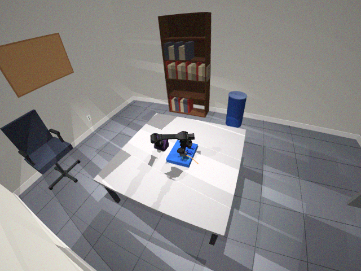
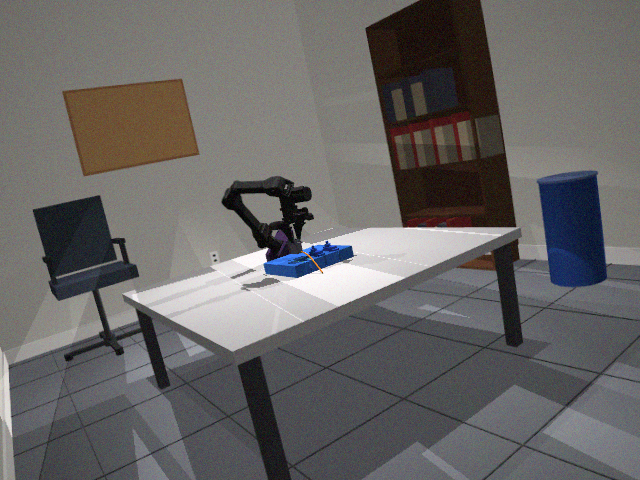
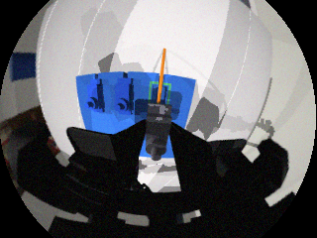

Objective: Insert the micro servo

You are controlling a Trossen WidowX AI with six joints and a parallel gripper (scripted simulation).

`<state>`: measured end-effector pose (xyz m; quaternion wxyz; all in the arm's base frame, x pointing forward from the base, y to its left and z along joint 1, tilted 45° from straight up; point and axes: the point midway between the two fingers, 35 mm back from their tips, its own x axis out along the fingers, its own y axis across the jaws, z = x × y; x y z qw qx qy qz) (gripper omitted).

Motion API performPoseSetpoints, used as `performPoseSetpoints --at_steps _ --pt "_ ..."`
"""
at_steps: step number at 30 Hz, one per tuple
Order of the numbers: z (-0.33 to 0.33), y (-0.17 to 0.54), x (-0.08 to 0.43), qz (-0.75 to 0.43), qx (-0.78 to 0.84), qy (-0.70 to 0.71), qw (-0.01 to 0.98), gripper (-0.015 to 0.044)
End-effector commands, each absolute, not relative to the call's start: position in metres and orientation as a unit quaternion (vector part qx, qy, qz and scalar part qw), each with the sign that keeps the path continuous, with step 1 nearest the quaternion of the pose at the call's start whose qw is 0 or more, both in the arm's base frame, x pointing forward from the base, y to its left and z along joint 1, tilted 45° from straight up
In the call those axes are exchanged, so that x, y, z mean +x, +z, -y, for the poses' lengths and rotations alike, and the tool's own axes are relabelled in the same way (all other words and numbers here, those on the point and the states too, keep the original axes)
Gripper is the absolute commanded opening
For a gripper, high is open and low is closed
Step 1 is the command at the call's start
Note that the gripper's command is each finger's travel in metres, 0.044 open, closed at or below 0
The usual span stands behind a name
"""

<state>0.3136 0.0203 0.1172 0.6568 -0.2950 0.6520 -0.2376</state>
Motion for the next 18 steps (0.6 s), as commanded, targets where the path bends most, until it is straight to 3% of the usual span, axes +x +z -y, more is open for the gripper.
performPoseSetpoints --at_steps 1,18 --pt "-0.021 0.119 0.328 -0.65 -0.297 -0.237 0.658 0.0" --pt "-0.015 0.111 0.347 -0.65 -0.297 -0.237 0.658 0.0"
